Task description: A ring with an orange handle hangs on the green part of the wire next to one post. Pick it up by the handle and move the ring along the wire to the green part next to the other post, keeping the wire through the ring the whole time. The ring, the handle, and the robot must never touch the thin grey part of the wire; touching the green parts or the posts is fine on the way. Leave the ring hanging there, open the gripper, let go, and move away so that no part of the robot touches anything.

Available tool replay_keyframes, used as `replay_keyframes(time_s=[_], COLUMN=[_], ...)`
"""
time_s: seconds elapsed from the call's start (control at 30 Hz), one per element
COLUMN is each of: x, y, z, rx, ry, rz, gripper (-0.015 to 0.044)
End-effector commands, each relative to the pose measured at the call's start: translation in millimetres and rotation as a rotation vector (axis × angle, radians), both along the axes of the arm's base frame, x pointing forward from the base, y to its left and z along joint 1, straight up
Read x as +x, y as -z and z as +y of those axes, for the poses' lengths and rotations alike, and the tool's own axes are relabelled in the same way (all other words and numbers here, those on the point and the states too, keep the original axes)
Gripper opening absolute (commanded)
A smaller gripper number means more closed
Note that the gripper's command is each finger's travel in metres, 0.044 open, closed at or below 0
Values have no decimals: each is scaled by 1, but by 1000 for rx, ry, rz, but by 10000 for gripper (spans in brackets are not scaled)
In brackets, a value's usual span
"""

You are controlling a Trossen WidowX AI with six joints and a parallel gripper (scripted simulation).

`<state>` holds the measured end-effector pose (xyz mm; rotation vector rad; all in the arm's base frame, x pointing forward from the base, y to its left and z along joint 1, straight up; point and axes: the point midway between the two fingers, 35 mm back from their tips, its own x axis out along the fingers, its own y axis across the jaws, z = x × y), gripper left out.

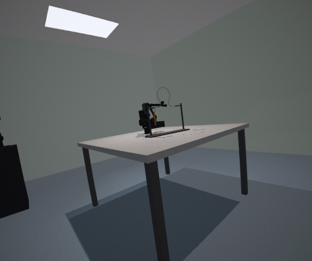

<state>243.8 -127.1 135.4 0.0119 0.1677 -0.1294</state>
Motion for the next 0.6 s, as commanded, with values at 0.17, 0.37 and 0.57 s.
replay_keyframes(time_s=[0.17, 0.37, 0.57], x=[8, 16, 25], y=[-2, -2, -2], z=[-2, -4, -6], rx=[-12, -12, -13], ry=[-8, -9, -9], rz=[-4, -4, -4], gripper=[160, 160, 160])
